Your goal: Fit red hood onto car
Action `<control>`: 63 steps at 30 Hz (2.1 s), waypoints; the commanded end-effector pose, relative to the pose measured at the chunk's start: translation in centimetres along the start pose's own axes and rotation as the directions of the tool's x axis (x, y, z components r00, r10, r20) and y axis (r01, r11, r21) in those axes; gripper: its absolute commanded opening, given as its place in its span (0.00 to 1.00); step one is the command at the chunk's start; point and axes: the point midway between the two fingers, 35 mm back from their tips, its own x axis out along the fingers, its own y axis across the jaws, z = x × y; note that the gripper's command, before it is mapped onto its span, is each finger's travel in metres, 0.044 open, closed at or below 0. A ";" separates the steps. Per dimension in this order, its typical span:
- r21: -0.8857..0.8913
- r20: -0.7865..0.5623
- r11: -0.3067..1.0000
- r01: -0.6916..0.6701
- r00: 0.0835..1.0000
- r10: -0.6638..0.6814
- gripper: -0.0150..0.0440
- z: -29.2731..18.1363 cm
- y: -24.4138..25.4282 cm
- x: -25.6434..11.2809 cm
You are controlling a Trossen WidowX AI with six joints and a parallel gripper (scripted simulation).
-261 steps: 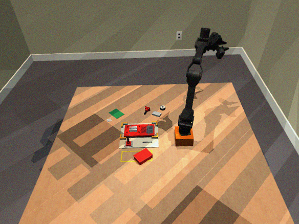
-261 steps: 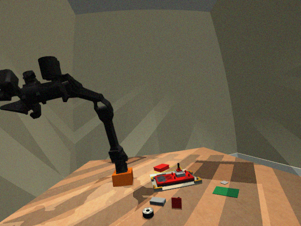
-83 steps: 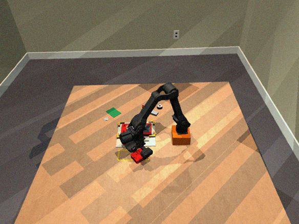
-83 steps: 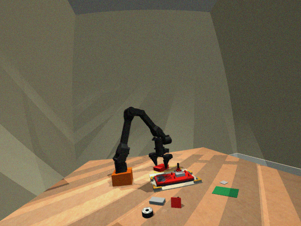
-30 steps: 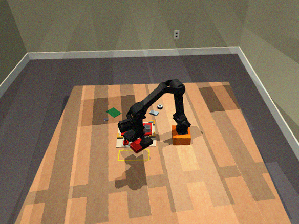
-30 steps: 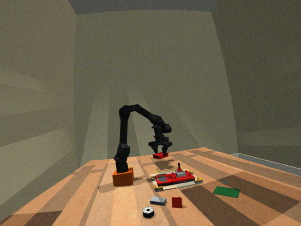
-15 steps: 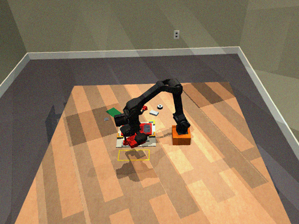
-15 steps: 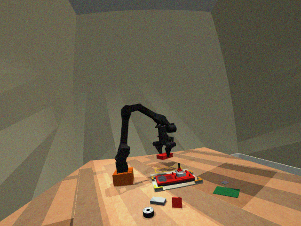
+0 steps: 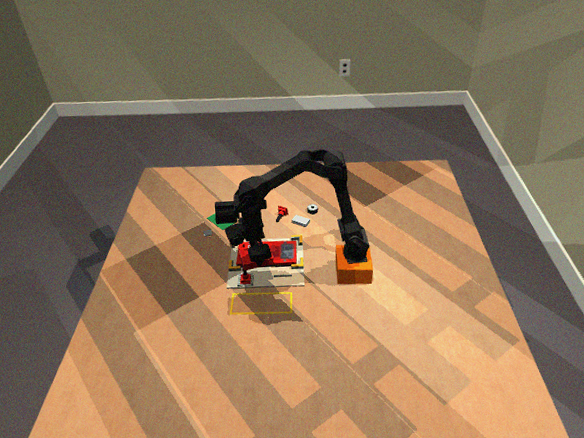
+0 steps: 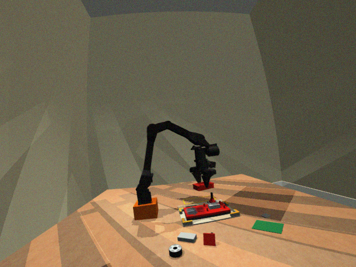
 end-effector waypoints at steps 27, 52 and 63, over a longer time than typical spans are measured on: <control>0.285 0.000 0.958 0.013 1.000 -0.013 0.25 -1.6 -10.8 1.5; 0.285 0.000 0.958 0.013 1.000 -0.013 0.25 -1.4 -11.1 4.5; 0.285 0.000 0.958 0.013 1.000 -0.013 0.25 -1.4 -11.1 4.5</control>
